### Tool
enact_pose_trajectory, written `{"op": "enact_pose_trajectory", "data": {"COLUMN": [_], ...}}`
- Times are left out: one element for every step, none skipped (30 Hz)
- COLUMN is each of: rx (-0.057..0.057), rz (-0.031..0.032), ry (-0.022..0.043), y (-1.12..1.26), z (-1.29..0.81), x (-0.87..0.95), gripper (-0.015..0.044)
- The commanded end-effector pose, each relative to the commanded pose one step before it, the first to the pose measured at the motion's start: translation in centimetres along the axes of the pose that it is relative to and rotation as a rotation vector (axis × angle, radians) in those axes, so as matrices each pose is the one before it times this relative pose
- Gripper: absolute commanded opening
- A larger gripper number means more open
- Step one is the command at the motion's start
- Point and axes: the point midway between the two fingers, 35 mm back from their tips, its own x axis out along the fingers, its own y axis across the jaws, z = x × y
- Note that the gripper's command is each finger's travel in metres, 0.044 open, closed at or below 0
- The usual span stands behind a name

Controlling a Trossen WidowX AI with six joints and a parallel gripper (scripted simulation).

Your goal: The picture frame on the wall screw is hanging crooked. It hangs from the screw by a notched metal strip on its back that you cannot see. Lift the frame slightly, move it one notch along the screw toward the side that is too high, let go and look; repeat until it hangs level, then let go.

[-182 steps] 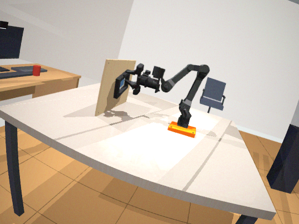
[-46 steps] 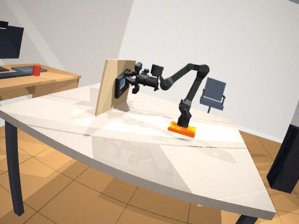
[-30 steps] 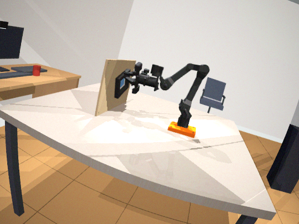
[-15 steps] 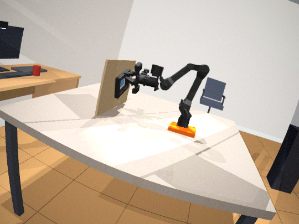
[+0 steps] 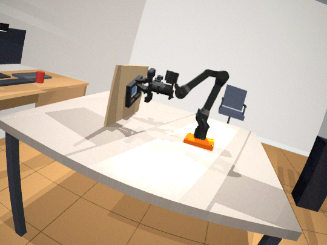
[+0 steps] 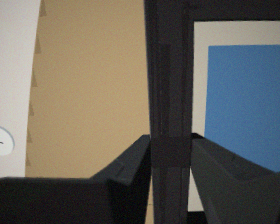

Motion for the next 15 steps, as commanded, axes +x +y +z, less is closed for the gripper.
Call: {"op": "enact_pose_trajectory", "data": {"rx": [0.0074, 0.0, 0.0, 0.0, 0.0, 0.0, 0.0, 0.0, 0.0, 0.0, 0.0, 0.0, 0.0, 0.0, 0.0], "rz": [0.01978, 0.0, 0.0, 0.0, 0.0, 0.0, 0.0, 0.0, 0.0, 0.0, 0.0, 0.0, 0.0, 0.0, 0.0], "ry": [-0.00753, 0.0, 0.0, 0.0, 0.0, 0.0, 0.0, 0.0, 0.0, 0.0, 0.0, 0.0, 0.0, 0.0, 0.0], "y": [0.678, 0.01, 0.012, 0.022, 0.019, 0.015, 0.004, 0.001, 0.0, 0.0, 0.0, 0.0, -0.012, -0.014, -0.013], "z": [0.309, 0.011, 0.005, 0.007, 0.011, 0.016, 0.012, 0.01, 0.01, 0.01, 0.01, 0.01, 0.009, 0.011, 0.006], "x": [-0.07, 0.0, 0.0, 0.0, 0.0, 0.0, 0.0, 0.0, 0.0, 0.0, 0.0, 0.0, 0.0, 0.0, 0.0], "gripper": [0.0, 0.0, 0.0, 0.0, 0.0, 0.0, 0.0, 0.0, 0.0, 0.0, 0.0, 0.0, 0.0, 0.0, 0.0]}}
